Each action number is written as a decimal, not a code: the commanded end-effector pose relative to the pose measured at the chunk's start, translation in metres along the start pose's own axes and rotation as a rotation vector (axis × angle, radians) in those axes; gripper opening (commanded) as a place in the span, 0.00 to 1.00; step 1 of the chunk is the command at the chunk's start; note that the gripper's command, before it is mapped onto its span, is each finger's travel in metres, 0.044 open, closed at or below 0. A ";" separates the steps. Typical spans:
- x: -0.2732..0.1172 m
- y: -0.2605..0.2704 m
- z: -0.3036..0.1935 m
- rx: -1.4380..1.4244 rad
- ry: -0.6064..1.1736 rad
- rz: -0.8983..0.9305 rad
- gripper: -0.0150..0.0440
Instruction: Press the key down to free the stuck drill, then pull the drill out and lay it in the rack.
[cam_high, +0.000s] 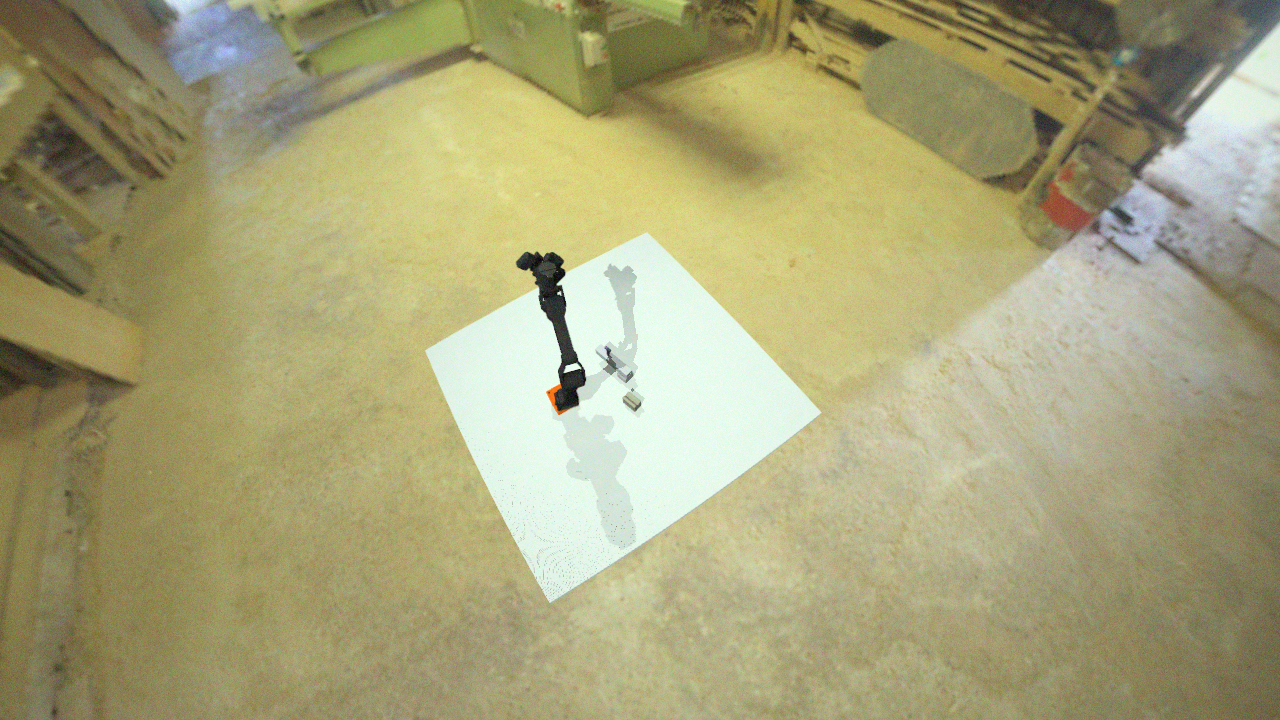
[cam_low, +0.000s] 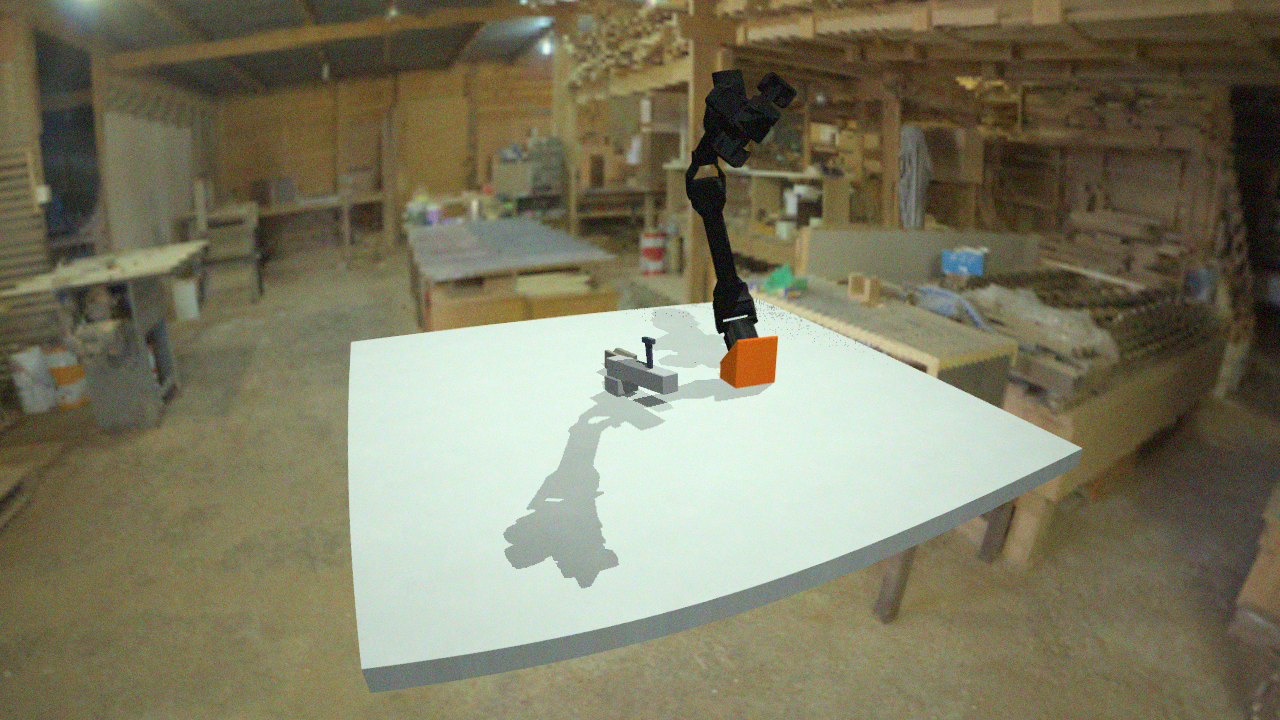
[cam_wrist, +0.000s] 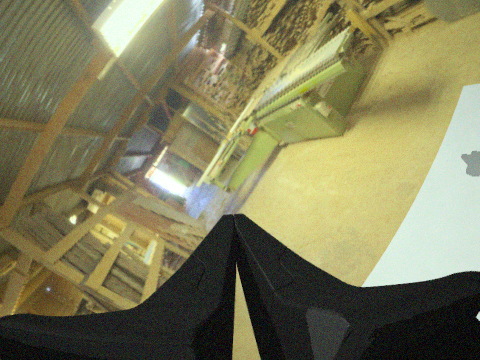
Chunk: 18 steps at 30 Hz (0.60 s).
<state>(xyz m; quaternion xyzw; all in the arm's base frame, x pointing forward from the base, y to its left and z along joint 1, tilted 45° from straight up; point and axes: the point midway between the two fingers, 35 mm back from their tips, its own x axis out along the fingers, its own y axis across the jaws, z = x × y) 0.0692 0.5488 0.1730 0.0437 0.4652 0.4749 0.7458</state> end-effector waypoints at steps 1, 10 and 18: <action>0.005 -0.066 -0.003 0.022 0.047 -0.199 0.25; -0.024 -0.215 -0.025 0.113 0.209 -0.649 0.25; -0.085 -0.314 -0.060 0.160 0.430 -1.006 0.25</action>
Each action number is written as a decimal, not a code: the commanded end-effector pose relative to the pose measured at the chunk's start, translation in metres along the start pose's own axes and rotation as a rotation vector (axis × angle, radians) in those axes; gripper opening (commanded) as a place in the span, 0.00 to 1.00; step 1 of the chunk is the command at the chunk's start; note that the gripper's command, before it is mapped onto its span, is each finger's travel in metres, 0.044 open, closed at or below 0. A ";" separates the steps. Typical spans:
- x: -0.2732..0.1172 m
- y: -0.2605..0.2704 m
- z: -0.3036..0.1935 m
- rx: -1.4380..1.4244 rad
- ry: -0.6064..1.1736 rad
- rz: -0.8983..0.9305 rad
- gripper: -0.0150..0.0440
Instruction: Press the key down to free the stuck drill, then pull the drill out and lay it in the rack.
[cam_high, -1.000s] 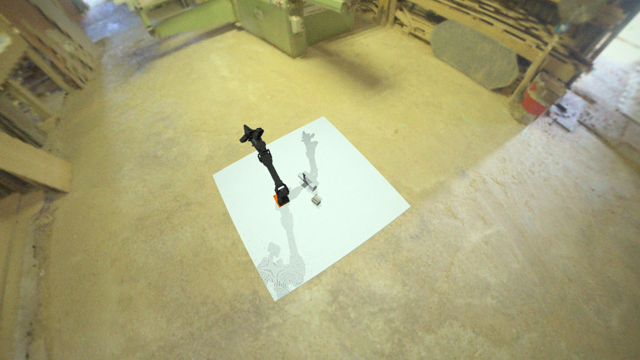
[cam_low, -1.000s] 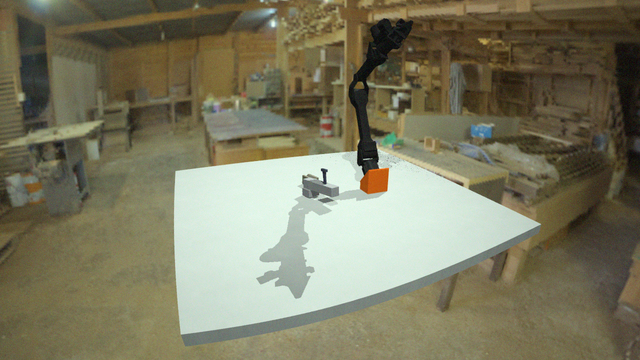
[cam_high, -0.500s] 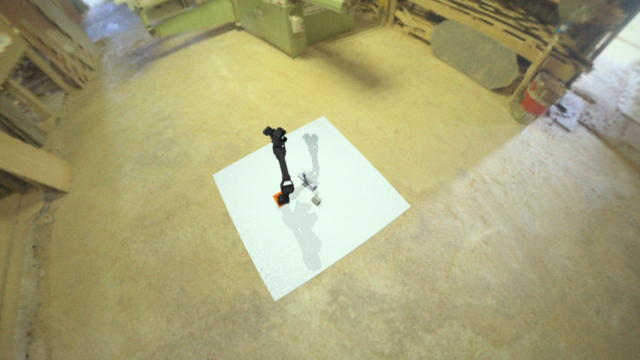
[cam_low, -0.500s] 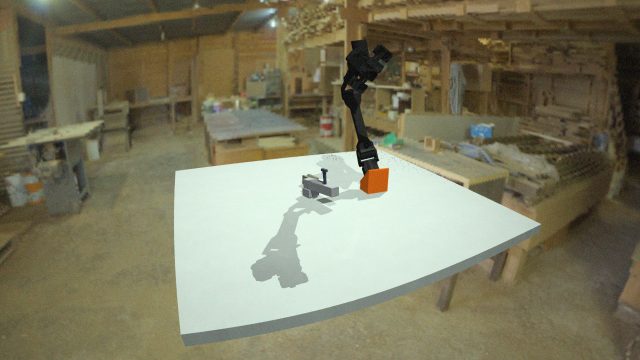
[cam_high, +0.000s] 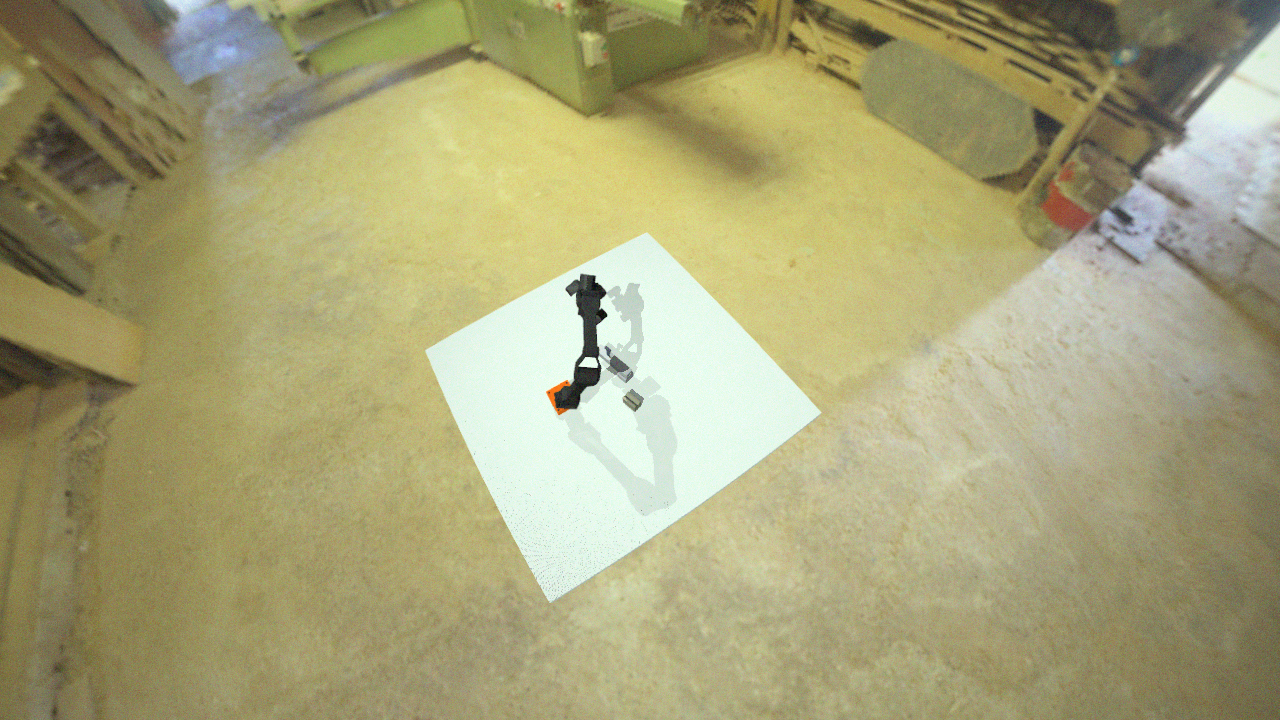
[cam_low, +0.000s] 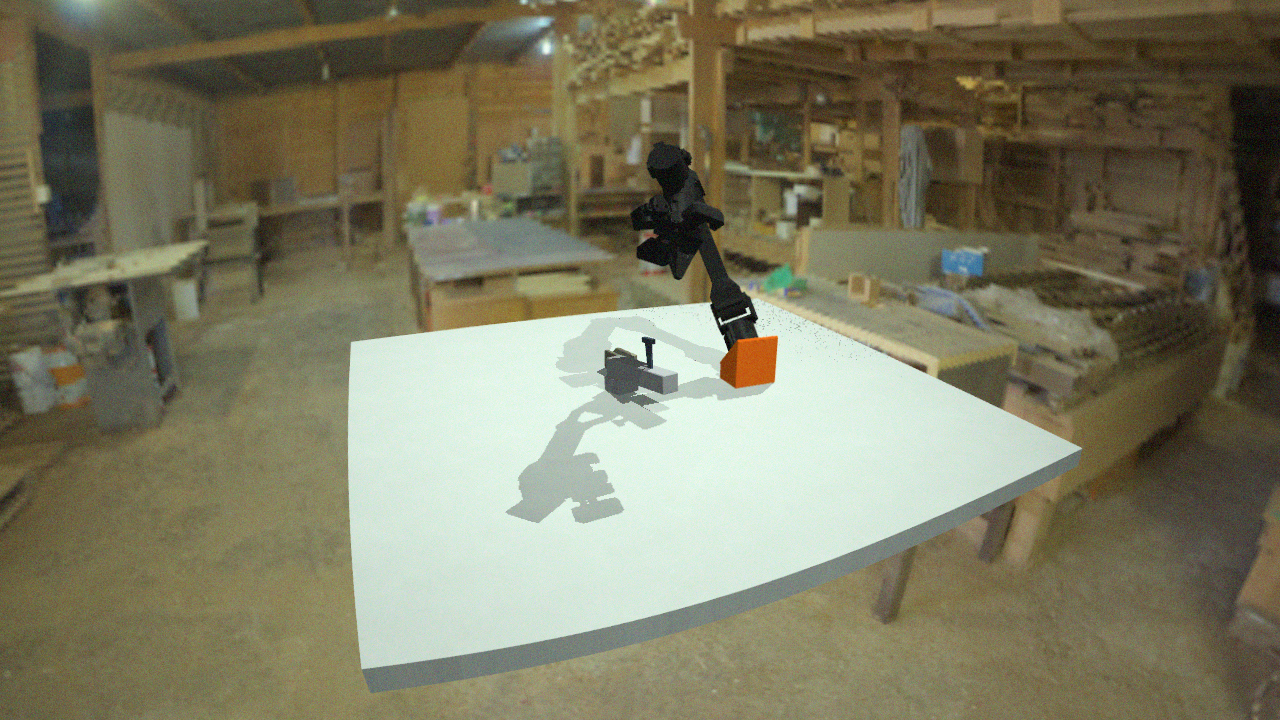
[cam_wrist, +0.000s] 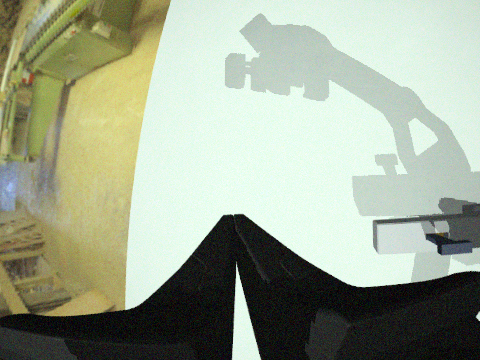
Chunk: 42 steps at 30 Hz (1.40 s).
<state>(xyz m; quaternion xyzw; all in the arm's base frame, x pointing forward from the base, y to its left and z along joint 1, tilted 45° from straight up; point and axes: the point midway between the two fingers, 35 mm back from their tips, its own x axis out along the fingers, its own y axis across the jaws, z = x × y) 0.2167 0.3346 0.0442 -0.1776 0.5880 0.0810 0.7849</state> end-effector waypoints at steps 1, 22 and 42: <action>0.018 -0.056 -0.015 -0.015 0.114 -0.190 0.25; 0.024 -0.174 -0.049 -0.113 0.409 -0.553 0.25; 0.036 -0.182 -0.054 -0.121 0.411 -0.558 0.25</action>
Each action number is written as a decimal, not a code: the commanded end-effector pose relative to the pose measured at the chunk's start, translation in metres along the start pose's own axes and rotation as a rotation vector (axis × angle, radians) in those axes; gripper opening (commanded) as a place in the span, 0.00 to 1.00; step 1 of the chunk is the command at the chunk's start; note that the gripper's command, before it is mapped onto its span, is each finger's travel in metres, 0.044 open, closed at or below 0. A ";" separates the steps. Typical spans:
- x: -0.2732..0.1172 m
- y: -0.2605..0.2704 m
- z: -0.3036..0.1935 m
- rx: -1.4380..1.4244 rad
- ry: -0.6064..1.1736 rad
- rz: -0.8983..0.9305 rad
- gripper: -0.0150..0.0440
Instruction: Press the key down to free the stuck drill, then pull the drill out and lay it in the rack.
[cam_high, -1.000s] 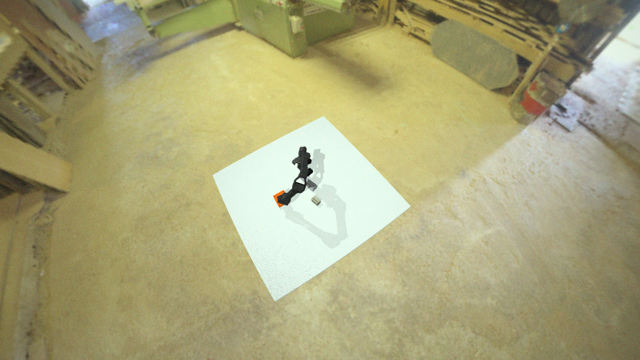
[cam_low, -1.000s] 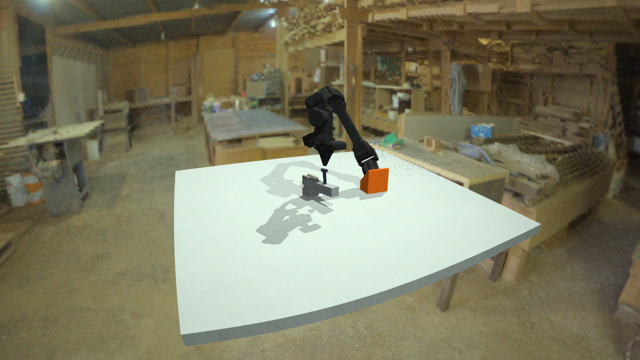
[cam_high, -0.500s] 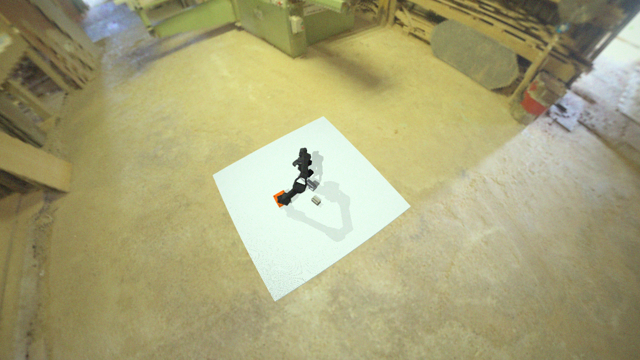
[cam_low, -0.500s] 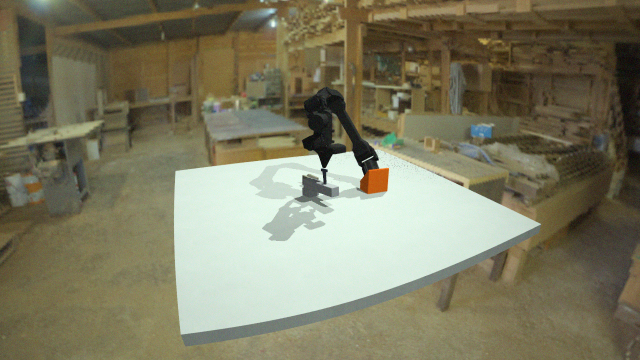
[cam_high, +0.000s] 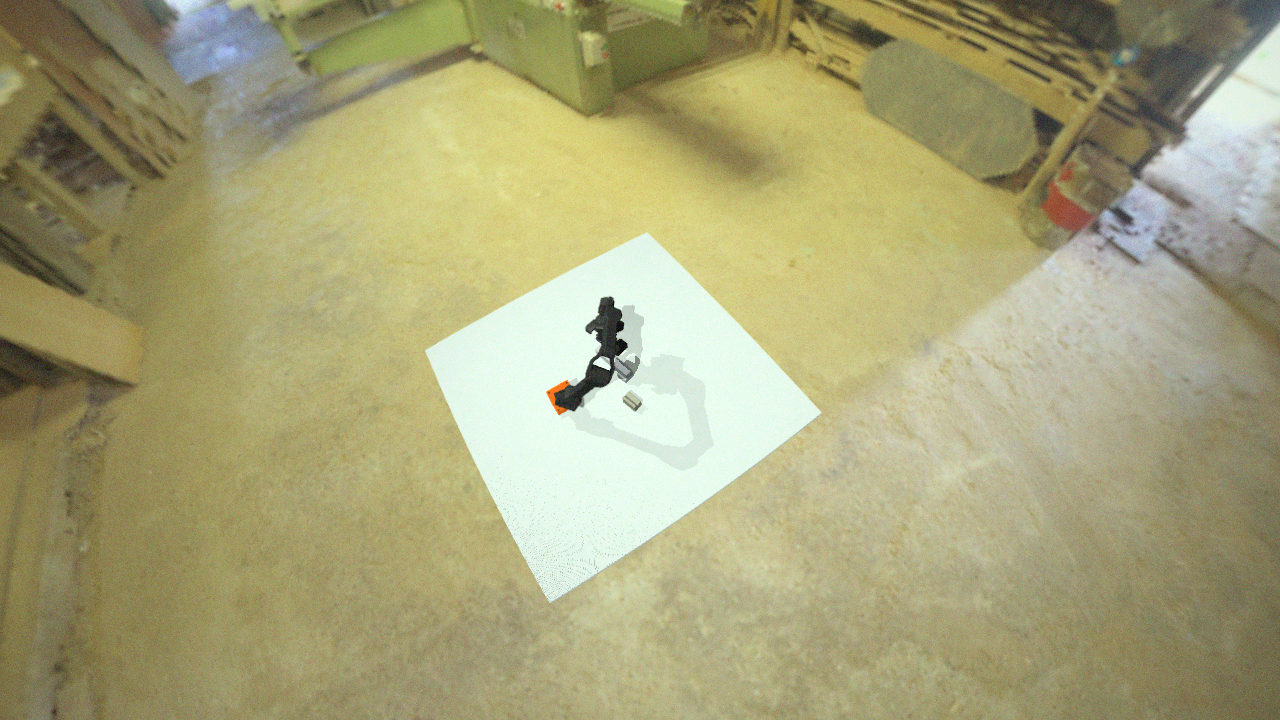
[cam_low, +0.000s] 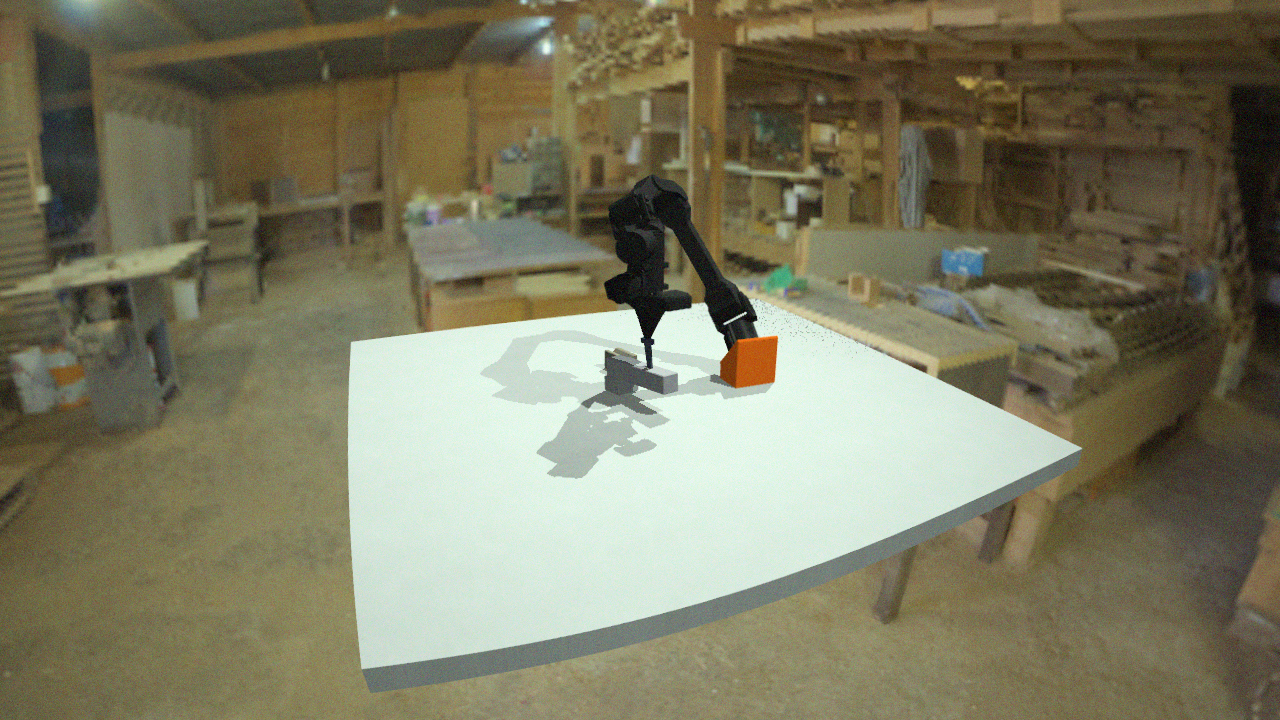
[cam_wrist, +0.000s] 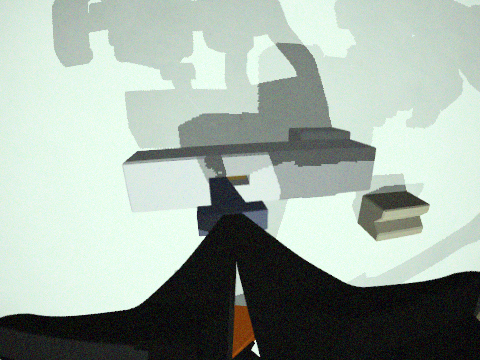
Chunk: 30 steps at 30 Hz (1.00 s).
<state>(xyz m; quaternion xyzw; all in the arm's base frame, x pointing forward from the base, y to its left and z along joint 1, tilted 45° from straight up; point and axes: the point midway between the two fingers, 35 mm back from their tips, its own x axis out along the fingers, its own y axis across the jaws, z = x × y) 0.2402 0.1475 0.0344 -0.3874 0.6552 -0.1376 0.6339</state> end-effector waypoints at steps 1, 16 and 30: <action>0.006 0.000 -0.001 -0.005 0.007 -0.006 0.25; 0.010 0.000 -0.002 -0.005 0.007 -0.006 0.25; 0.014 0.000 -0.005 -0.005 0.008 -0.006 0.25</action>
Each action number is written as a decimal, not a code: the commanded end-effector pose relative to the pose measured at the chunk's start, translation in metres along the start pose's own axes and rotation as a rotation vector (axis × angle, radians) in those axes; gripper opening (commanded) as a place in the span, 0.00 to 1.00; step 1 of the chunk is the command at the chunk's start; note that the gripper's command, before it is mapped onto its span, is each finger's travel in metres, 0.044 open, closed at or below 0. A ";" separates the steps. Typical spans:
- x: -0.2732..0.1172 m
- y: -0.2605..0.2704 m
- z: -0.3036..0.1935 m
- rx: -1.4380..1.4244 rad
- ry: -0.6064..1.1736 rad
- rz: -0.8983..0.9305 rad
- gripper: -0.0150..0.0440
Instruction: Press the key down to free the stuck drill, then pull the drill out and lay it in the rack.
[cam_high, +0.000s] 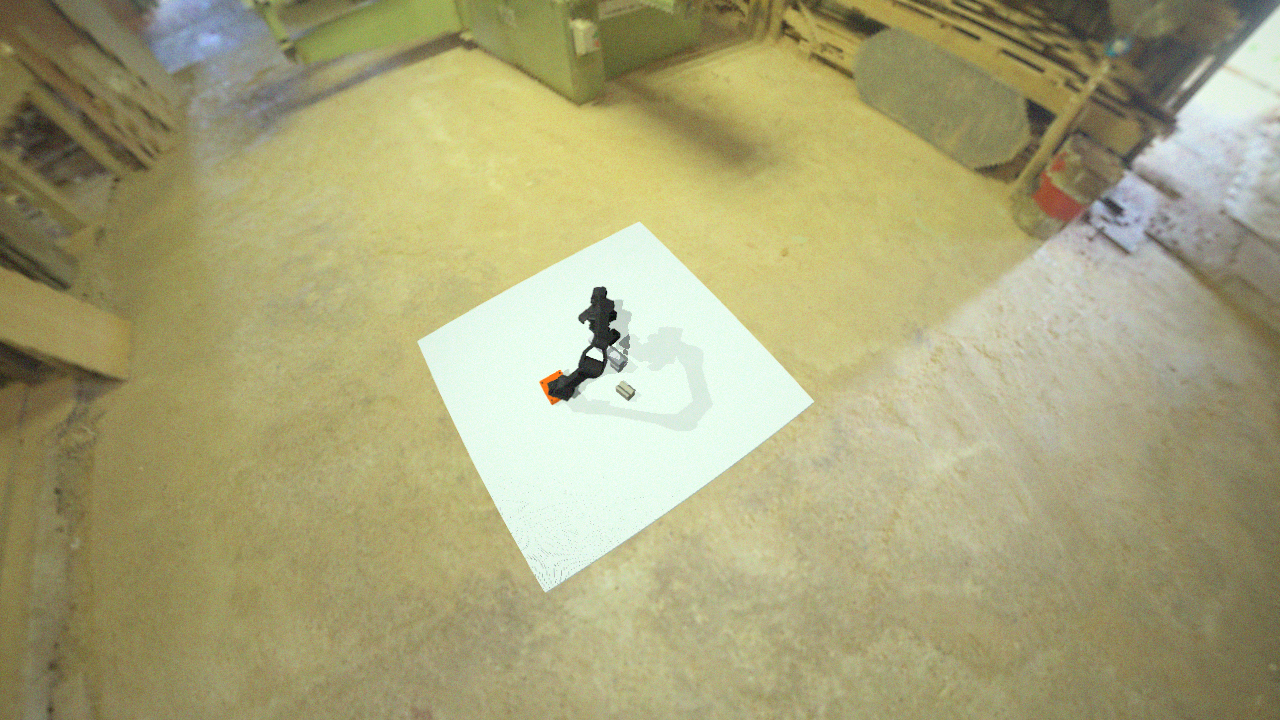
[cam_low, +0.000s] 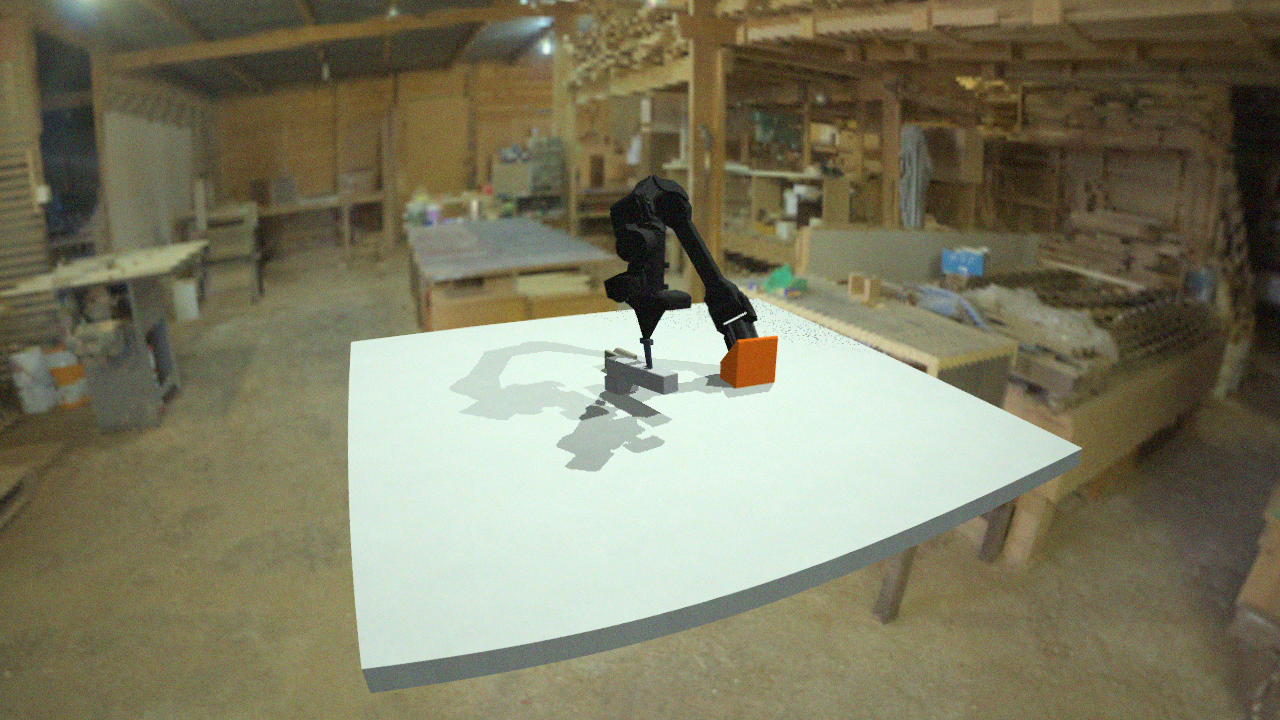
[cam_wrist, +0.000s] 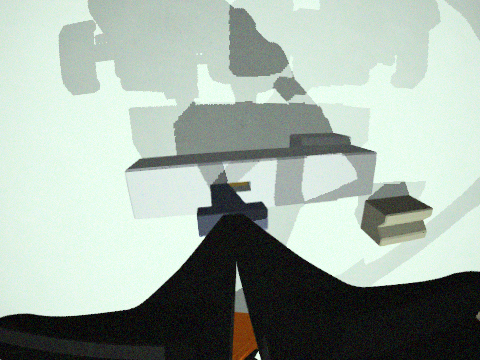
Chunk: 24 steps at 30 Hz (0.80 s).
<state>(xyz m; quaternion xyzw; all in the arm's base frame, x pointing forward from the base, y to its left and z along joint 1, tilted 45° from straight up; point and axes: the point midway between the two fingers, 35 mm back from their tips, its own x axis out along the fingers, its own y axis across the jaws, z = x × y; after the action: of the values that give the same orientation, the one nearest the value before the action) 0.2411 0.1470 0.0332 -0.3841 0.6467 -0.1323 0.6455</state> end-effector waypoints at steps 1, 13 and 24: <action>0.013 0.000 -0.007 -0.013 0.037 -0.014 0.25; 0.017 0.000 -0.008 -0.013 0.037 -0.014 0.25; 0.021 0.000 -0.008 -0.013 0.037 -0.014 0.25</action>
<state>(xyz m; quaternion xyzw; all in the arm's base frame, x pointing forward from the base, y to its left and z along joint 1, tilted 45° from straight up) 0.2400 0.1453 0.0315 -0.3840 0.6420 -0.1281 0.6511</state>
